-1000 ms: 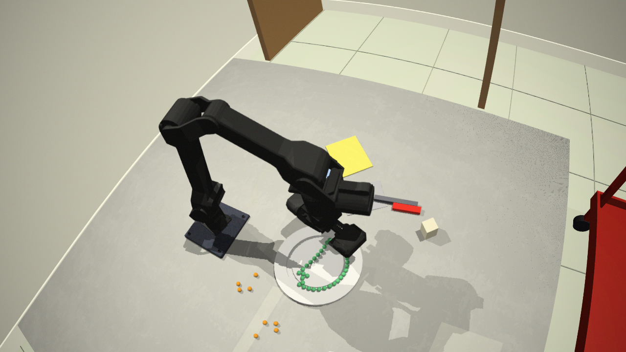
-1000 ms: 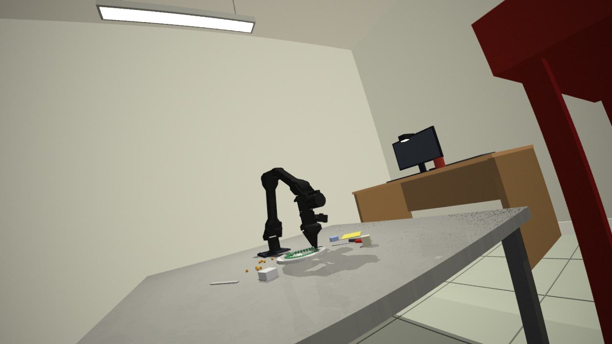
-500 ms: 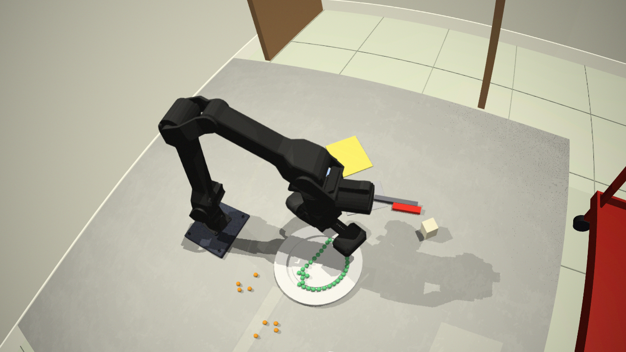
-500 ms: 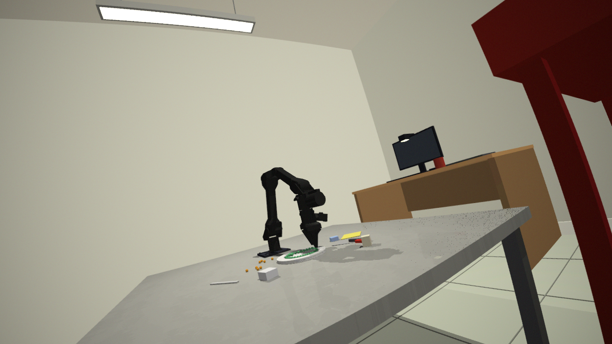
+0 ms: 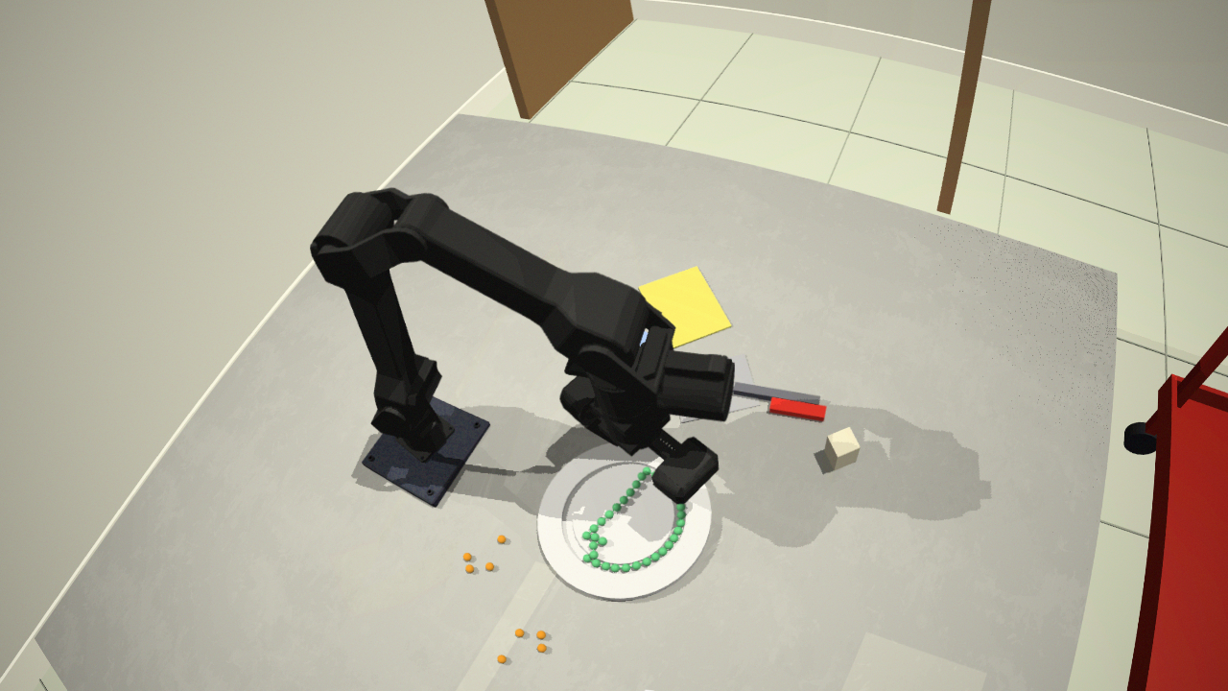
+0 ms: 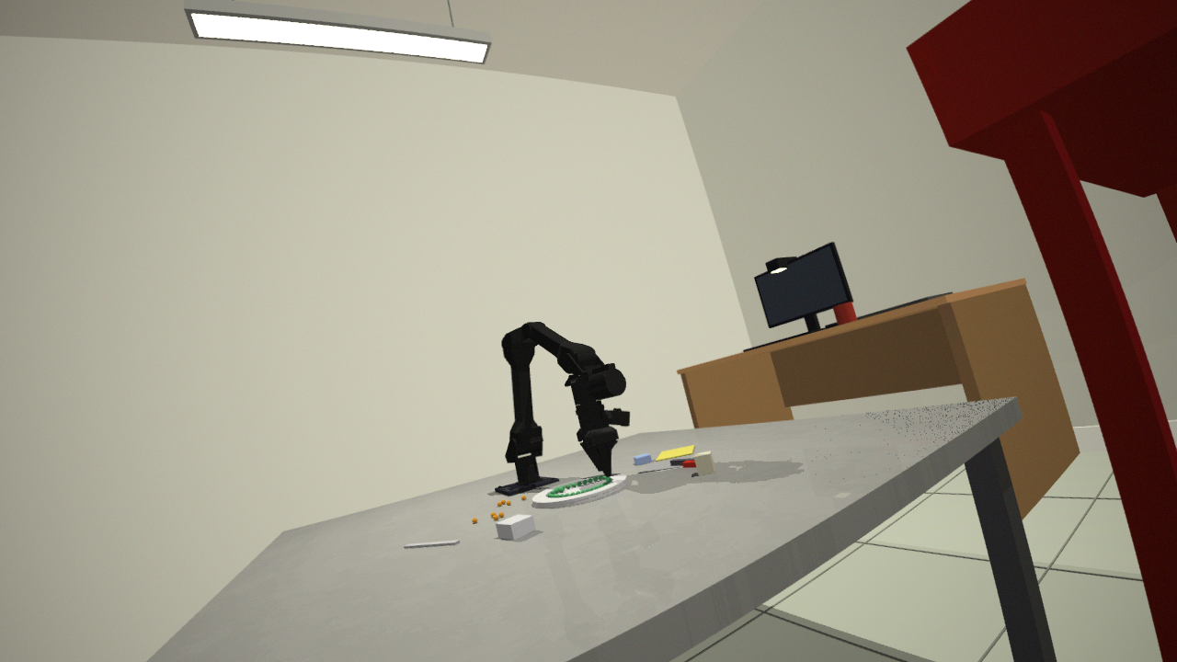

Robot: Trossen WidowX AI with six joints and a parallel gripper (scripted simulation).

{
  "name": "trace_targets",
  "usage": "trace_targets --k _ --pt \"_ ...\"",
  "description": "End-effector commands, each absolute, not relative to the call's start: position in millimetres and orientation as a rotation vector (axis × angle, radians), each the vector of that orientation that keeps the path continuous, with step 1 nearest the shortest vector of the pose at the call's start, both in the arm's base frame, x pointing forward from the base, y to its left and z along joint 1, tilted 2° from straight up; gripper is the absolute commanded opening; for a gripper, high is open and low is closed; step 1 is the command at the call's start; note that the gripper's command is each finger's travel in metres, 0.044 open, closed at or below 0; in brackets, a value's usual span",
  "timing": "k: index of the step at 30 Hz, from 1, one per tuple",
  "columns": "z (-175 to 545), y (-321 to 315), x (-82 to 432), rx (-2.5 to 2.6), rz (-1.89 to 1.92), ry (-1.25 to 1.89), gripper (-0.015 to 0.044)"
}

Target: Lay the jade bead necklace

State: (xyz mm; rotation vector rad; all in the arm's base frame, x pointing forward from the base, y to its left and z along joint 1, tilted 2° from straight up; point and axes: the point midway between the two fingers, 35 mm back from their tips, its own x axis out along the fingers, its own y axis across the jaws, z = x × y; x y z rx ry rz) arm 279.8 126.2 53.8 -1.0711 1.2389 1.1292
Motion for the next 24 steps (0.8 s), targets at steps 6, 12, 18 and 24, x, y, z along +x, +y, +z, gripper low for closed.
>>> trace_targets --k 6,12,18,24 --pt "84.7 112.5 281.5 -1.258 1.306 1.120 0.0230" --pt "84.7 112.5 281.5 -1.258 1.306 1.120 0.0120" --pt "68.7 113.2 281.5 -1.258 1.306 1.120 0.0120" --pt "74.6 114.0 283.0 -1.253 1.297 1.114 0.0120"
